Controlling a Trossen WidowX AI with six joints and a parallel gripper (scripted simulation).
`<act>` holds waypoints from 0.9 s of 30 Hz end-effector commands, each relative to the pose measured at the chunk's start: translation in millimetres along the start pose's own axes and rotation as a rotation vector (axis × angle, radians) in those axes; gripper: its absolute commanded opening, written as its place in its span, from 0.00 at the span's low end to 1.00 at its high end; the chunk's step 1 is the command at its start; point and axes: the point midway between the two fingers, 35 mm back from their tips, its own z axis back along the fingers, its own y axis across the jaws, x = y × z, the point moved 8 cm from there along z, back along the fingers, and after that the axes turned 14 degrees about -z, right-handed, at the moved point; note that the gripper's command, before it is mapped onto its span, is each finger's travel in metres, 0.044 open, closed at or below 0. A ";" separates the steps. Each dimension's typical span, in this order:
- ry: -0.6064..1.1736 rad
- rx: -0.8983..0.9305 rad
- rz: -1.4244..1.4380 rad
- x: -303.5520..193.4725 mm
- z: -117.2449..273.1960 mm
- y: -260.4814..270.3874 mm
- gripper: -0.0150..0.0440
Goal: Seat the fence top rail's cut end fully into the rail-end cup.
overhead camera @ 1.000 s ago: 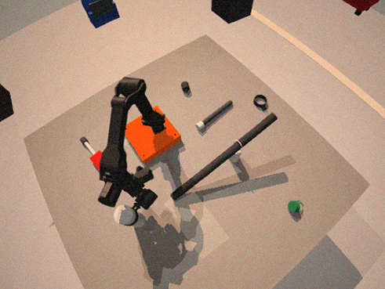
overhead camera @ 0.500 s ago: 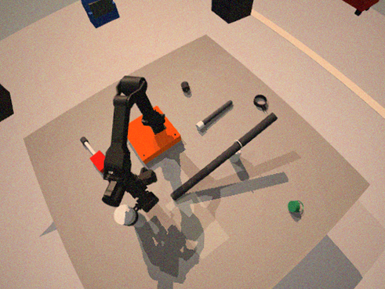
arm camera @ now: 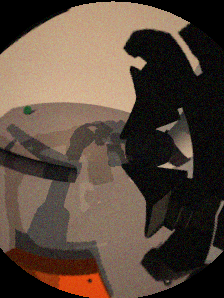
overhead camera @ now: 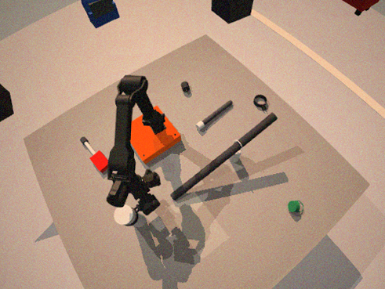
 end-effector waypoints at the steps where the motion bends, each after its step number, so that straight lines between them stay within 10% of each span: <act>1: 0.029 -0.009 -0.035 2.2 -0.9 -3.7 0.25; 27: 0.056 -0.016 -0.083 5.1 -3.4 -7.7 0.25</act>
